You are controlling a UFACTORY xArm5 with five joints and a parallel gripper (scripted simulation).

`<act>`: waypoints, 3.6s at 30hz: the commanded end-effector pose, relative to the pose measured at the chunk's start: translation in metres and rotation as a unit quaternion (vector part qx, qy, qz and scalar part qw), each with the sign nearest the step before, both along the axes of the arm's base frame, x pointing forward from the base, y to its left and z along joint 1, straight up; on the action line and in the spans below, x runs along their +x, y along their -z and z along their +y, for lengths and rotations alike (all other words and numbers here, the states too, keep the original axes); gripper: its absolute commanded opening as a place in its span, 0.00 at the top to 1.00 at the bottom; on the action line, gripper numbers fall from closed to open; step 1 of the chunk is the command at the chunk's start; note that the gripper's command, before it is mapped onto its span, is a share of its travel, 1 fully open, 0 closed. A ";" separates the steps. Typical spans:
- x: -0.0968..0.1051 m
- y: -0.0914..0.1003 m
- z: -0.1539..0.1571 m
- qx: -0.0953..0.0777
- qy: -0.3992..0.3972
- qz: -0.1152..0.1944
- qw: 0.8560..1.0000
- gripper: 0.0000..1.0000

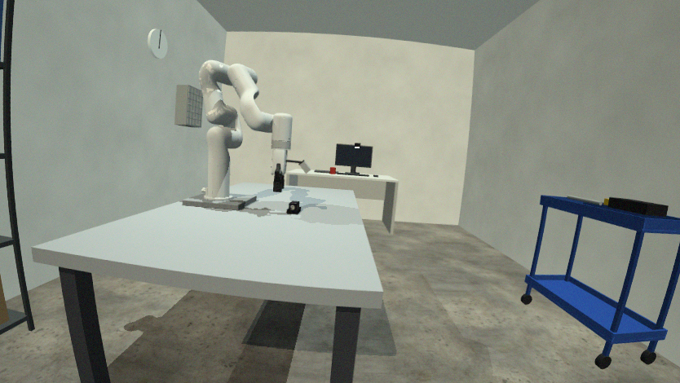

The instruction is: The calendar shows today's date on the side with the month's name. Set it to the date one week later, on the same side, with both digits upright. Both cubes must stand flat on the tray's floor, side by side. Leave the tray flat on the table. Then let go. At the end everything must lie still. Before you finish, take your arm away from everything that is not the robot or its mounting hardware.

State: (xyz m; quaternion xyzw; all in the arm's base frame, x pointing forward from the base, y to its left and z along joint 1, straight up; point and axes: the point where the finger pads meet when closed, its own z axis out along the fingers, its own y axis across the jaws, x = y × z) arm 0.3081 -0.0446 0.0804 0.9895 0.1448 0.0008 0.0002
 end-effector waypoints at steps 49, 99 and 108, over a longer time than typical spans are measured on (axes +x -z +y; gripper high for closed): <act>0.050 -0.017 0.042 -0.001 -0.654 0.000 0.757 0.51; 0.049 -0.009 0.042 -0.001 -0.654 0.000 0.757 0.51; 0.049 0.000 0.042 -0.001 -0.654 0.000 0.757 0.51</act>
